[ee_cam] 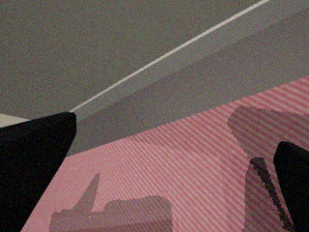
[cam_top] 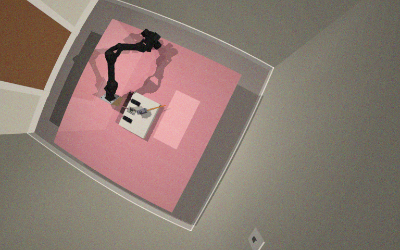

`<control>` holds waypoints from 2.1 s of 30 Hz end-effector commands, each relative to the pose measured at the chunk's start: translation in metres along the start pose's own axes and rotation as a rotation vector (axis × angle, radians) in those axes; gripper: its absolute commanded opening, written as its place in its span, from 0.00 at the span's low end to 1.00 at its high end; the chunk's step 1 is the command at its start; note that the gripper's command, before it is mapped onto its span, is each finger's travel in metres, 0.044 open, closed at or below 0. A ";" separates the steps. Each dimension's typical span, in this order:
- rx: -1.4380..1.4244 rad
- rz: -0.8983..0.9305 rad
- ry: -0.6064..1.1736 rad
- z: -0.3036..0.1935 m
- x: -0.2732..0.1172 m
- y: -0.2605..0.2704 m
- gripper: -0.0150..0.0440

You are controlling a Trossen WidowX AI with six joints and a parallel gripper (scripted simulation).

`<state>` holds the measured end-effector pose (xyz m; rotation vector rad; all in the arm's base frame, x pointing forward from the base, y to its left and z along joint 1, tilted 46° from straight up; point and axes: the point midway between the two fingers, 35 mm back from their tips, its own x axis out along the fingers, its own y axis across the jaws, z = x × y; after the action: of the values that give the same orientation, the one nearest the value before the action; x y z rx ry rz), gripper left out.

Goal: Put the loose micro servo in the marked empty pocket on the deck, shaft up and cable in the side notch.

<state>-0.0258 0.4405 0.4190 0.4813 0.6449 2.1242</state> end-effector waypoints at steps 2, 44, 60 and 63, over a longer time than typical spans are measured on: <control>0.015 -0.067 -0.032 0.013 -0.015 -0.019 1.00; 0.672 -0.658 -0.266 0.024 -0.193 -0.207 1.00; 1.123 -0.864 -0.447 -0.012 -0.296 -0.262 1.00; 1.211 -0.895 -0.488 -0.021 -0.316 -0.269 1.00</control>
<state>0.2974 0.3310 0.2213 0.9922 1.4245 0.6767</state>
